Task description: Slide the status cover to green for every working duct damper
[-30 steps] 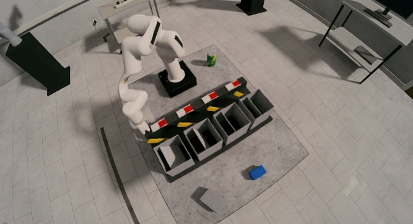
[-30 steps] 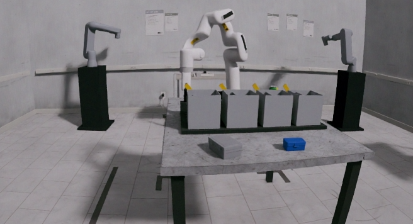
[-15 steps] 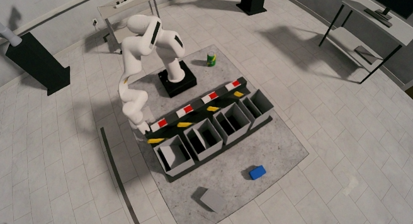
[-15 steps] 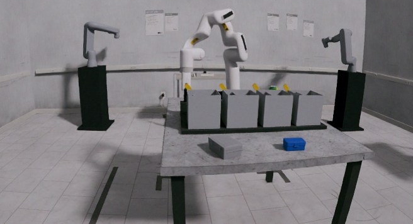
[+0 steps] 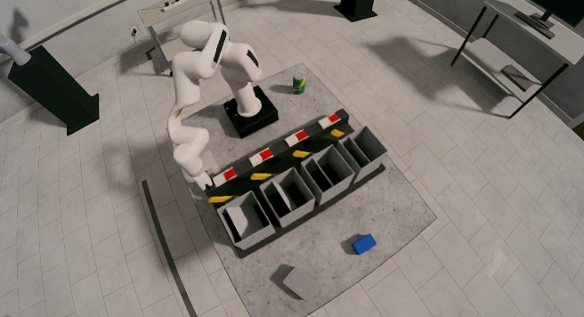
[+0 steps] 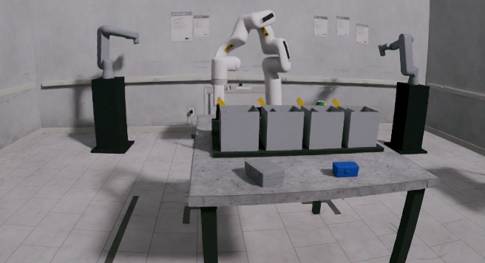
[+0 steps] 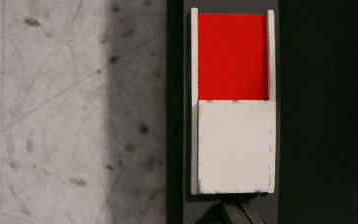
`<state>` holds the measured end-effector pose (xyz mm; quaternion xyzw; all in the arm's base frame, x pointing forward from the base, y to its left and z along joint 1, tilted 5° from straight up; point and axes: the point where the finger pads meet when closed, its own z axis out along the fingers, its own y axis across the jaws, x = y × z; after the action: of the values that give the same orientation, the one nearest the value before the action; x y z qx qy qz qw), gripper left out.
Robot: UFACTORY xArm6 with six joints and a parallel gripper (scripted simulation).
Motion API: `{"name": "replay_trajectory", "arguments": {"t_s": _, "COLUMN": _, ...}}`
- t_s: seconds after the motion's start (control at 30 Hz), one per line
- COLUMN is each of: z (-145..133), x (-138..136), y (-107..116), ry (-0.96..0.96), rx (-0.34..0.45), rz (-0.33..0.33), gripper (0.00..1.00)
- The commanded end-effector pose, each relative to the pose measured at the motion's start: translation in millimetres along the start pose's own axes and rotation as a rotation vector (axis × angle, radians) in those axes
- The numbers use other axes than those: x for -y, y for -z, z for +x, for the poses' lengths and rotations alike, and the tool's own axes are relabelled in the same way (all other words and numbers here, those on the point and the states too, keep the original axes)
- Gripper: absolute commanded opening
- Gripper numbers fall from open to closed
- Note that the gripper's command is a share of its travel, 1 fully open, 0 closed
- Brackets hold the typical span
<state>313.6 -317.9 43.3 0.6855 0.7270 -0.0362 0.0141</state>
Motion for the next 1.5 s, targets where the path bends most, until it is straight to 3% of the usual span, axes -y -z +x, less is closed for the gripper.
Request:
{"name": "replay_trajectory", "arguments": {"t_s": 0.0, "z": -0.5, "x": -1.0, "y": 1.4, "ry": 0.000, "rx": 0.003, "rz": -0.003, "gripper": 0.00}}
{"name": "replay_trajectory", "arguments": {"t_s": 1.47, "z": 13.4, "x": -1.0, "y": 1.4, "ry": 0.000, "rx": 0.003, "rz": -0.003, "gripper": 0.00}}
